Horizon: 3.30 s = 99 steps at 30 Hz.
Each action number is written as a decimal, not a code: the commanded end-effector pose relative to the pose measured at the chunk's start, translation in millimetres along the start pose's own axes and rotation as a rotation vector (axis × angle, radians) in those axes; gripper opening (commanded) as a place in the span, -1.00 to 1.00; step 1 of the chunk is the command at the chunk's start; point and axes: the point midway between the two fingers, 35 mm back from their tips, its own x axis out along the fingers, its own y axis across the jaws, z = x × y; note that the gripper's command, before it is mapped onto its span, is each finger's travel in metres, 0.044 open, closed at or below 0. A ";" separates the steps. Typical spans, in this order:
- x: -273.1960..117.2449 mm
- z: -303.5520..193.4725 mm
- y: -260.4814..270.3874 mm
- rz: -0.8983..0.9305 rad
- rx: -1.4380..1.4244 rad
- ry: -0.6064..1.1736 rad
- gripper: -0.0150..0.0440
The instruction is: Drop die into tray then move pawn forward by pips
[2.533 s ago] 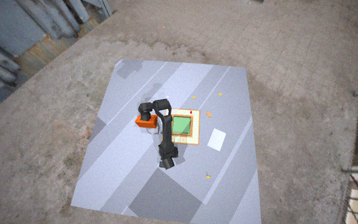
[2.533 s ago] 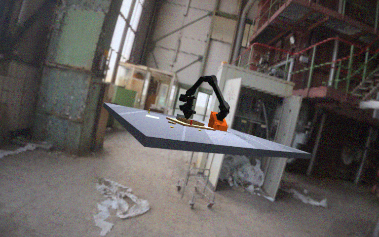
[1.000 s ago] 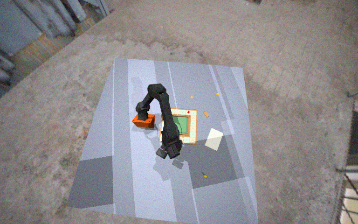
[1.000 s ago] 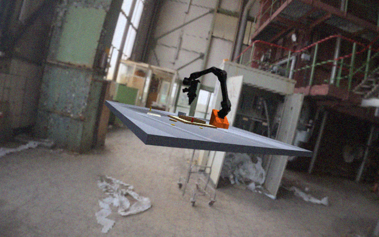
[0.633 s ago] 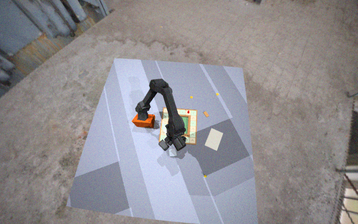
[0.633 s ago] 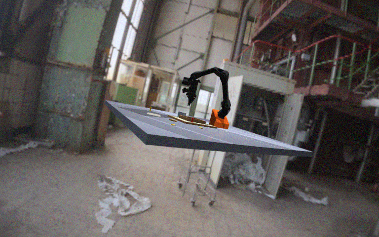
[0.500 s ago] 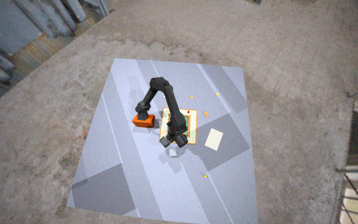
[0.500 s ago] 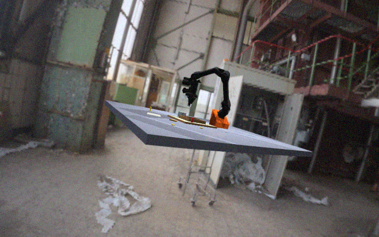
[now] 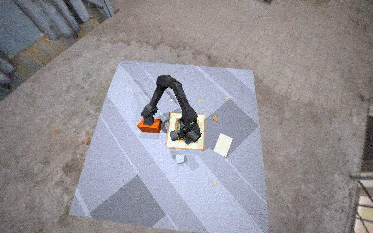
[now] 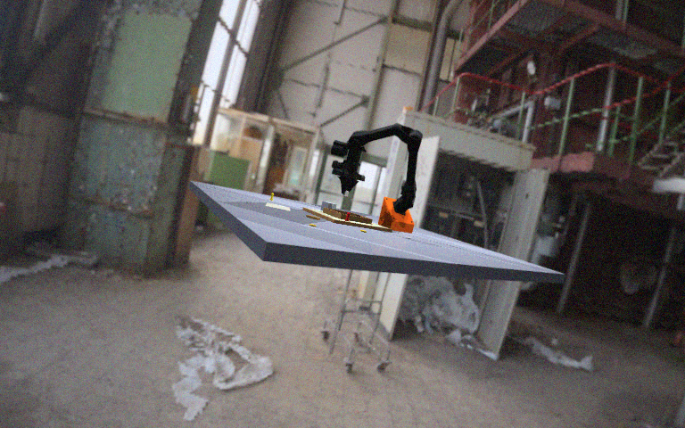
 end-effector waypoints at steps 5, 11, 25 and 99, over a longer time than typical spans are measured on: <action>7.9 -25.5 16.0 0.006 0.194 0.016 -0.49; 13.6 -45.5 27.3 0.010 0.337 0.031 -0.49; 23.2 -62.0 31.0 -0.060 0.441 -0.047 -0.49; 1.7 -60.8 34.3 0.000 0.441 0.031 1.00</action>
